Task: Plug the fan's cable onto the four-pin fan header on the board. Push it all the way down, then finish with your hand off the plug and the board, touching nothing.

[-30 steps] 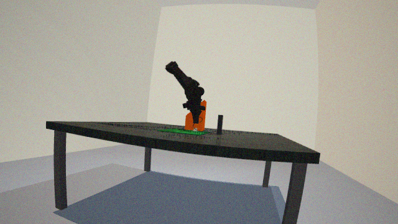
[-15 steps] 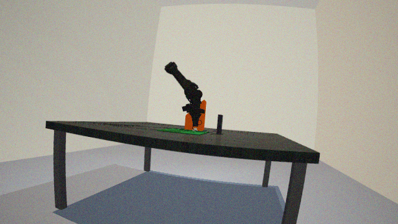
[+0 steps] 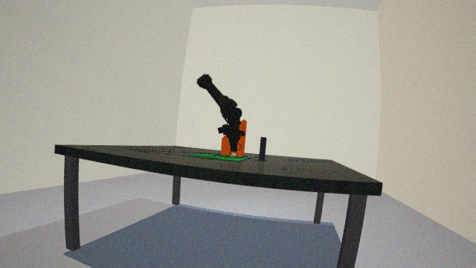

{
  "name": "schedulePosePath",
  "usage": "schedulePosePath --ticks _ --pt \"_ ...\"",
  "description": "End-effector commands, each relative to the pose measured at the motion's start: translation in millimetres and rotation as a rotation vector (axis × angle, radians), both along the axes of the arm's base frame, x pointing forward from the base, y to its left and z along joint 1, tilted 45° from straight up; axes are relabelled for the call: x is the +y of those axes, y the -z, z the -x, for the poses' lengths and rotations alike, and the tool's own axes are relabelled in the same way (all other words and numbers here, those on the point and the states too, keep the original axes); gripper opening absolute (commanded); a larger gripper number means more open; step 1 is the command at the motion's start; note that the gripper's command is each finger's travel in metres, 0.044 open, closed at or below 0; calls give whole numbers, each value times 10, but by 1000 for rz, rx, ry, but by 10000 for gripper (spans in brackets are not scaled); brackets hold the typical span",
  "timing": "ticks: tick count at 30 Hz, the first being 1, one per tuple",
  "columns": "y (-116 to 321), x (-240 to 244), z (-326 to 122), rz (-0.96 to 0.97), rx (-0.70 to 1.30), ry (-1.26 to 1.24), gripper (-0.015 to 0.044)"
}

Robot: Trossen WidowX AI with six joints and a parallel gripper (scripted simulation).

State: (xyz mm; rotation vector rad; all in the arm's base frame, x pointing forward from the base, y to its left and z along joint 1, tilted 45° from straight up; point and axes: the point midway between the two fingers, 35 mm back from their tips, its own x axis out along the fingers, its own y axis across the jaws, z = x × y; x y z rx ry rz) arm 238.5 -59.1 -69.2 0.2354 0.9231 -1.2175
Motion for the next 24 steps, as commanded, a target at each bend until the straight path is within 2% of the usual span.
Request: schedulePosePath --ticks 1,24 --pt "3 -10 2 4 3 -4 0" --pt "40 -45 -2 4 3 -4 0"
